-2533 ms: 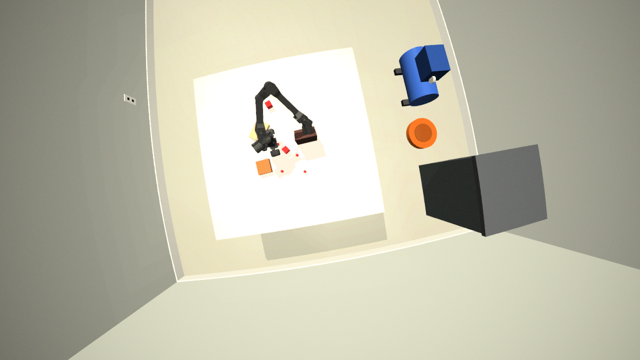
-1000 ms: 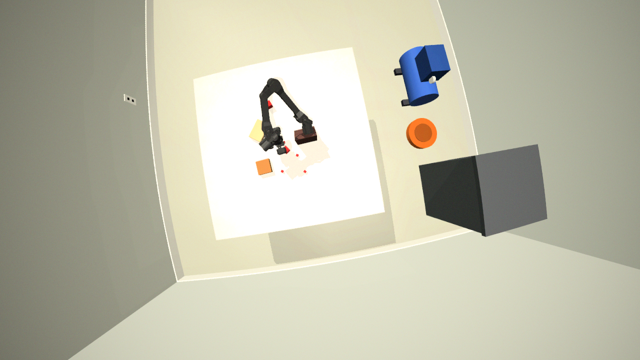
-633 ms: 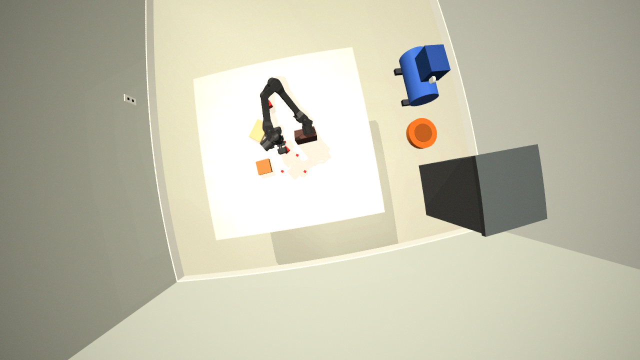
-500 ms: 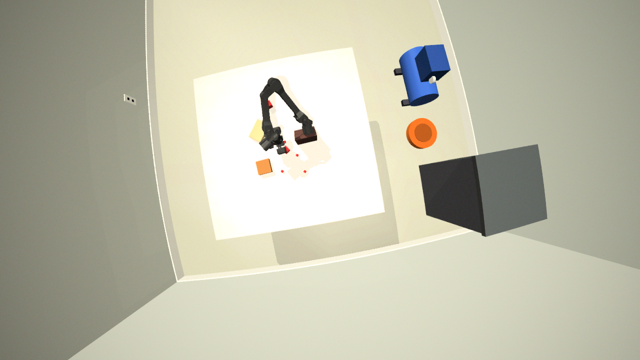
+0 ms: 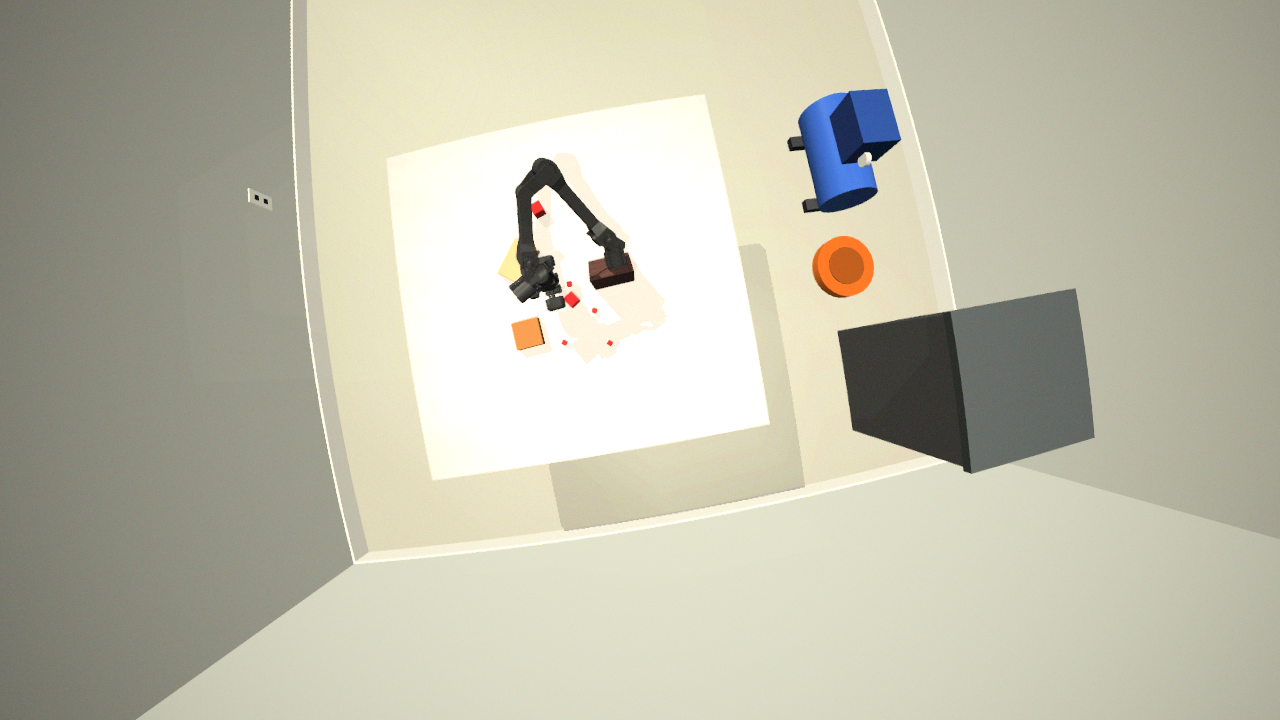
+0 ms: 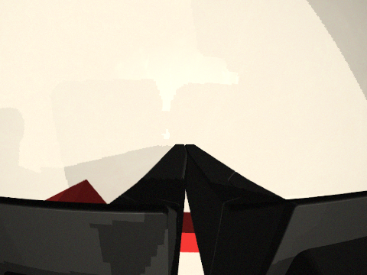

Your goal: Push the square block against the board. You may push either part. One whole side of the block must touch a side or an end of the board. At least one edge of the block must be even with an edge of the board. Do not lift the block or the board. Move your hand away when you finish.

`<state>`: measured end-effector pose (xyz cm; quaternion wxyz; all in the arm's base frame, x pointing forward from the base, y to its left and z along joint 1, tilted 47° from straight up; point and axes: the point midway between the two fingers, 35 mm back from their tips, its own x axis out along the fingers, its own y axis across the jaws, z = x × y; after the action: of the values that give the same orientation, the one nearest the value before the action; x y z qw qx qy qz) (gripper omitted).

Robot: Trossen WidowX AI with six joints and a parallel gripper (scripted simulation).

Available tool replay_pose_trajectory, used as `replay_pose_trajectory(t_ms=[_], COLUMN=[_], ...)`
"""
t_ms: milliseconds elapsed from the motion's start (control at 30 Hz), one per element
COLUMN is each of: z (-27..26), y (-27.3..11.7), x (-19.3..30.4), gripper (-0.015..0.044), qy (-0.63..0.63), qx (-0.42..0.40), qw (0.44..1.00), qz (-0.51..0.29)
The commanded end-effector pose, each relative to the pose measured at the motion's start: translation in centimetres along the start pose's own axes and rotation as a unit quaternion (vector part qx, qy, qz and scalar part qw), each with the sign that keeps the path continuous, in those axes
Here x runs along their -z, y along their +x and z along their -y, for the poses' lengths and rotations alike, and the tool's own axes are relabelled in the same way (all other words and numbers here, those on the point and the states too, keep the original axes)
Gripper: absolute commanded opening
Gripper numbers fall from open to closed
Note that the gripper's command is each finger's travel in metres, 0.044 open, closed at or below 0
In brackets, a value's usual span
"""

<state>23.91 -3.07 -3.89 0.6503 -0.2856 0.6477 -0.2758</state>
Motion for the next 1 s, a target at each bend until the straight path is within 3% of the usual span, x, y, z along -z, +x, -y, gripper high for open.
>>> replay_pose_trajectory(t_ms=[0,167,333,500,967], z=[0.0,0.0,0.0,-0.3,-5.4], y=[0.1,-0.2,-5.2,-5.0,-6.8], x=[-0.5,-0.9,-0.8,-1.1,-8.5], gripper=[0.0000,0.0000,0.0000,0.0000,0.0000], qy=[-0.005,0.000,-0.004,-0.011,-0.236], qx=[0.003,0.000,0.003,0.005,0.029], qw=[1.000,1.000,1.000,1.000,0.971], qz=[-0.002,0.000,-0.002,0.002,0.019])
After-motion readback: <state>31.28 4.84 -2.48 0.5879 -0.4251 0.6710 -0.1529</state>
